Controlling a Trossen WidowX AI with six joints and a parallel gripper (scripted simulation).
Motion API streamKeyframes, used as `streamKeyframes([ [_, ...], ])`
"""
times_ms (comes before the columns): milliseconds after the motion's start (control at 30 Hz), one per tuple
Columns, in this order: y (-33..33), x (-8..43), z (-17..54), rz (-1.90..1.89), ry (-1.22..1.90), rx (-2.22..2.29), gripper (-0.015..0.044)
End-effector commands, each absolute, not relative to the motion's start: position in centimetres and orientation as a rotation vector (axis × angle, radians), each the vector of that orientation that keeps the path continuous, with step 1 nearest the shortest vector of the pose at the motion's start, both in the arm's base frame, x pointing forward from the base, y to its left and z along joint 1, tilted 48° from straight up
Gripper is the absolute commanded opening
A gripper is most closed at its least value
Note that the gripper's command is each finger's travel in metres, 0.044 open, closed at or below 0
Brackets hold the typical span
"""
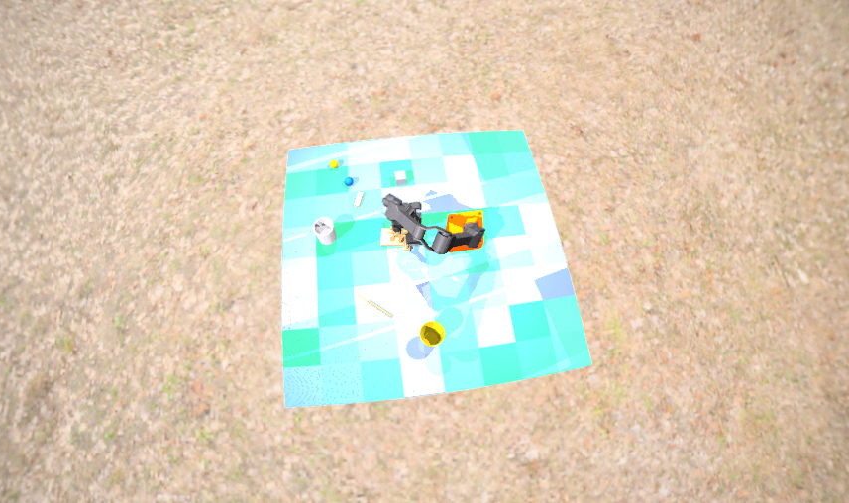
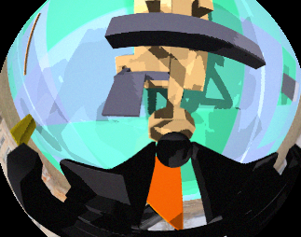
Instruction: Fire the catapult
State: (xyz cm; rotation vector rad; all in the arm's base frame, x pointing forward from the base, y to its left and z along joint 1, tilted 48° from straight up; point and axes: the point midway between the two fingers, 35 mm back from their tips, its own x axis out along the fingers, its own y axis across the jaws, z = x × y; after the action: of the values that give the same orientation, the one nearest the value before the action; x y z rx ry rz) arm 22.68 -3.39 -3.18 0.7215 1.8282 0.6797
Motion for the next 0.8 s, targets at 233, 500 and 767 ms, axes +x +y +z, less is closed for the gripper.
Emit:
streamKeyframes([
  [233,-3.1,22.7,-3.4,0.681,1.829,0.721,0.0000],
  [500,-3.1,22.7,-3.4,0.681,1.829,0.721,0.0210],
  [767,-10.7,22.2,3.3,0.583,1.789,0.738,0.0420],
])
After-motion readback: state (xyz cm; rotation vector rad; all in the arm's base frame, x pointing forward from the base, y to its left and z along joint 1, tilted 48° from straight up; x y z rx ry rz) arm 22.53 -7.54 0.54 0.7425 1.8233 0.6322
